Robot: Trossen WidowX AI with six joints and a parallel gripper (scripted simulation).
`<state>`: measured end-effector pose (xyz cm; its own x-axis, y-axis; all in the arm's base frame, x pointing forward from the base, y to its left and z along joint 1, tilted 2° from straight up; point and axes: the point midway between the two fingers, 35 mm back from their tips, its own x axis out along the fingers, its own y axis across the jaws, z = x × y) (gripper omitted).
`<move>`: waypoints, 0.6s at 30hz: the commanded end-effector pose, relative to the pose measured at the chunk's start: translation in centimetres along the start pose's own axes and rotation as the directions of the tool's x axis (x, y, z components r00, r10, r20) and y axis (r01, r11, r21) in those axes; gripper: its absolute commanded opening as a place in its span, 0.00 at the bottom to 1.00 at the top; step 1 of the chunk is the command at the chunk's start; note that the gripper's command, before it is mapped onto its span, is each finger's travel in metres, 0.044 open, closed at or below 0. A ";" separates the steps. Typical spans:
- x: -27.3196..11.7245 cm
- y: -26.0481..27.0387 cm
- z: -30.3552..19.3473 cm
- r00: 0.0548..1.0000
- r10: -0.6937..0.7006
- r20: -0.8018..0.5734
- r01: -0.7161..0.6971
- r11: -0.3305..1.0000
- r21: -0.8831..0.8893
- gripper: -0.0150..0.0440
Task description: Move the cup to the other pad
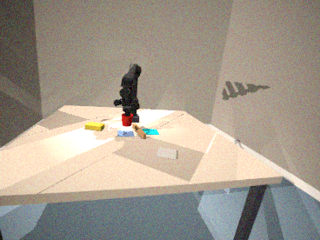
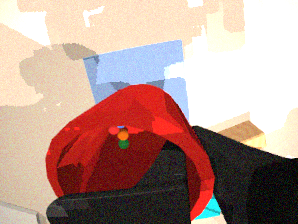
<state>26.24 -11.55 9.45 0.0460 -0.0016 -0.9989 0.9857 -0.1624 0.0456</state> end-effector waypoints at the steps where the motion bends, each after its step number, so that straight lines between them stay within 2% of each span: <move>1: -0.3 0.0 0.0 1.000 0.003 0.005 -0.003 1.000 0.003 0.25; 18: -0.1 0.0 -0.1 1.000 0.001 0.000 -0.001 1.000 0.000 0.25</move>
<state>26.24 -11.51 9.54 0.0466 -0.0019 -0.9989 0.9856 -0.1625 0.0463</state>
